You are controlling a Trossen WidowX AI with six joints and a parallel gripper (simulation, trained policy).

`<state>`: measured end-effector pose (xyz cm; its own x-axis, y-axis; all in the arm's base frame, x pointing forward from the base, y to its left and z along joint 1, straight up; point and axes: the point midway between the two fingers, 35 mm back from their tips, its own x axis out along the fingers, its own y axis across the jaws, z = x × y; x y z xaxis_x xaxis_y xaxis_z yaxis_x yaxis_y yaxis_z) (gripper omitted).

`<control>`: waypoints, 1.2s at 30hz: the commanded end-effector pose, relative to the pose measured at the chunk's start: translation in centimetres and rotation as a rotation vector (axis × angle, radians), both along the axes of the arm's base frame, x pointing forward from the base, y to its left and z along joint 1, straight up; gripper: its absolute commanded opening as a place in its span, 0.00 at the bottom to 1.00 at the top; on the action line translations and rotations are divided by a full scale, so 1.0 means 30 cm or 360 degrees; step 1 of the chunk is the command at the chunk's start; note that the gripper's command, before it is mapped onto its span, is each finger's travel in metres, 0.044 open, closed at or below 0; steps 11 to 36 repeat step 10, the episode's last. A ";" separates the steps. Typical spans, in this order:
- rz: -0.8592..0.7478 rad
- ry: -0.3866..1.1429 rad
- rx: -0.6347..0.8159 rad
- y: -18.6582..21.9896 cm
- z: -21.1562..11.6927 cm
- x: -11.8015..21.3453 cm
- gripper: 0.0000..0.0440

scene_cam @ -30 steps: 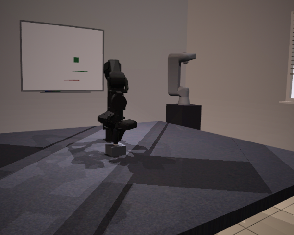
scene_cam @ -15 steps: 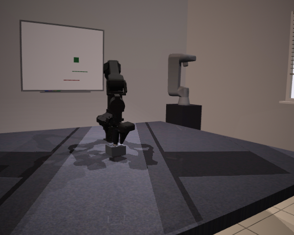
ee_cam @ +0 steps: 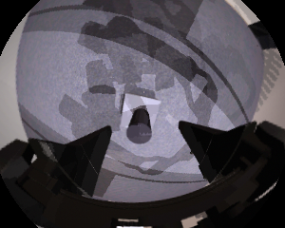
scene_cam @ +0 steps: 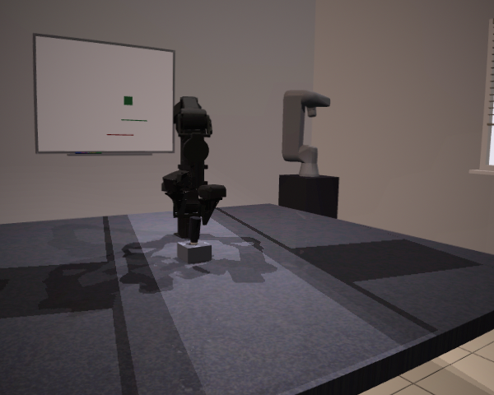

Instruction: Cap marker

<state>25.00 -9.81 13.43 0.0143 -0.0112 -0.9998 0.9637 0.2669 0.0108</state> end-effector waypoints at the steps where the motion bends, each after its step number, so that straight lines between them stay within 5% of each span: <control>1: -0.0015 -0.0019 -0.0014 -0.004 0.028 -0.002 1.00; 36: -0.0028 -0.0088 -0.0038 -0.008 0.094 -0.012 1.00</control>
